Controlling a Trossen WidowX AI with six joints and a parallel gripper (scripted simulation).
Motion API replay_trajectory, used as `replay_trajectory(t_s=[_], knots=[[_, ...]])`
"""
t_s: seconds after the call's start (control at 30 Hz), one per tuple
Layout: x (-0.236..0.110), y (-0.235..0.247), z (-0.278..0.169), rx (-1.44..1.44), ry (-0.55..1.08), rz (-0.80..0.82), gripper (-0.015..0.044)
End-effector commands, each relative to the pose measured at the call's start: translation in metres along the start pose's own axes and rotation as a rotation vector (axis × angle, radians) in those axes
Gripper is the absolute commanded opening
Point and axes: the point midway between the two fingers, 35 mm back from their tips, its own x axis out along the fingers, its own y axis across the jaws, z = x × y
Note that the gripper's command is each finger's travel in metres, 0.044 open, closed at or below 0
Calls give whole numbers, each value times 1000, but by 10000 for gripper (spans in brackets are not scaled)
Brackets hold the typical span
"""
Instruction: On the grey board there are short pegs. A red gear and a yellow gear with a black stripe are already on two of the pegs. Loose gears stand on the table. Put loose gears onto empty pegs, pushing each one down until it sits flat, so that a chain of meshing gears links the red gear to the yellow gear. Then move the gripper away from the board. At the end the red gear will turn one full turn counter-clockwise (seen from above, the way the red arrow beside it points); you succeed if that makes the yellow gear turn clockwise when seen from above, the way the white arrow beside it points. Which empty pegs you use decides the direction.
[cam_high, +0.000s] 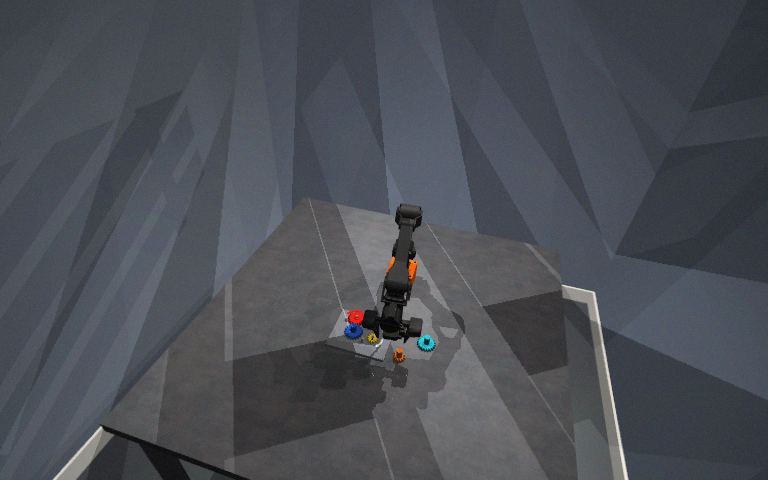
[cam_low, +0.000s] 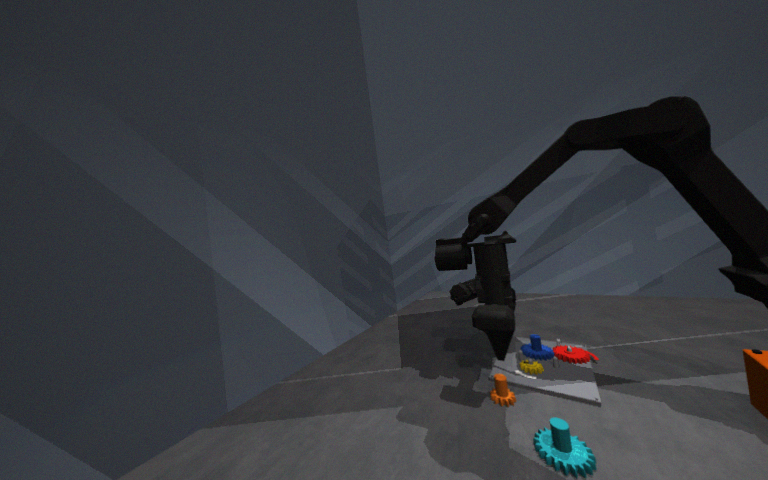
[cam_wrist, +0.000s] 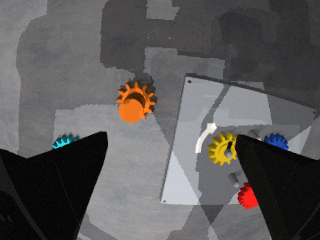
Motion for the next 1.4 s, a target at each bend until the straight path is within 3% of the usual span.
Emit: replay_trajectory(t_s=[0.0,1.37], knots=[[-1,33,7,47,2,-2,440],[50,33,6,47,3,-2,440]])
